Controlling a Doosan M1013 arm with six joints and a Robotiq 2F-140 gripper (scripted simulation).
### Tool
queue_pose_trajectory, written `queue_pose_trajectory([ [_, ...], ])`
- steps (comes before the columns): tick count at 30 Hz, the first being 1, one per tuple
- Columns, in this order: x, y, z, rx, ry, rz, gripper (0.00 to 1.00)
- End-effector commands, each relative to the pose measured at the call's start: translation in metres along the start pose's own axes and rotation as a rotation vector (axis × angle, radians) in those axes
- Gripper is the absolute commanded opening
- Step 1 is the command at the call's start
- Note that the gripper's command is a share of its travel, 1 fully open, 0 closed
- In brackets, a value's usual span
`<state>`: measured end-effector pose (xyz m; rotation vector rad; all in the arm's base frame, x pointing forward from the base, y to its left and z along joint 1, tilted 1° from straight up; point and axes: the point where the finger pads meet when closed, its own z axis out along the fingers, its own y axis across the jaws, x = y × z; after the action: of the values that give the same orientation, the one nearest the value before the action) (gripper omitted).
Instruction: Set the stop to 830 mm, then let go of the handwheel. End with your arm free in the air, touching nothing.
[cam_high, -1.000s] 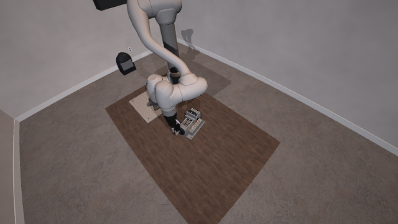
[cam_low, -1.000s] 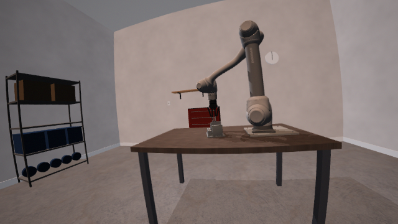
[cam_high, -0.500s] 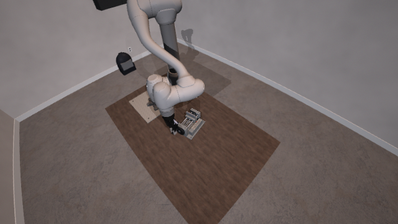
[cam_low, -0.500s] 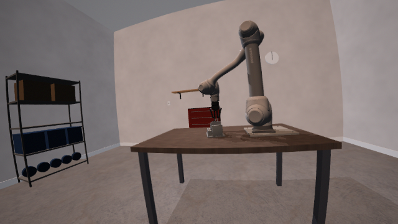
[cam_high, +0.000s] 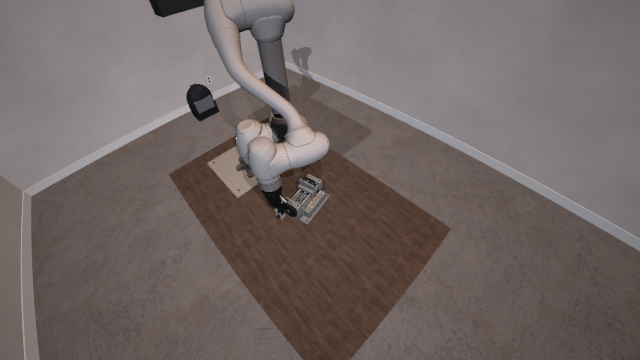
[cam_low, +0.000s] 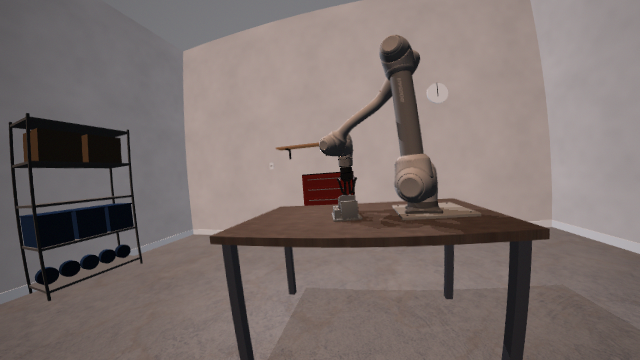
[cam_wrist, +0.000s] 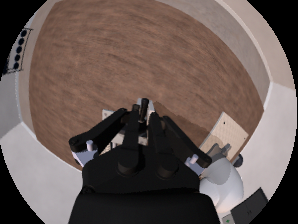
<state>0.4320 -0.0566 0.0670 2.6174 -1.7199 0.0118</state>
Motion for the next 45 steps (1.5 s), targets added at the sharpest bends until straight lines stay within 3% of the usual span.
queue_pose_trajectory([
  [1, 0.0, -0.002, 0.003, 0.001, 0.0, 0.0, 0.04],
  [23, 0.0, -0.033, 0.015, 0.001, 0.0, 0.0, 0.04],
  [45, 0.0, -0.053, -0.021, 0.001, 0.0, 0.0, 0.04],
])
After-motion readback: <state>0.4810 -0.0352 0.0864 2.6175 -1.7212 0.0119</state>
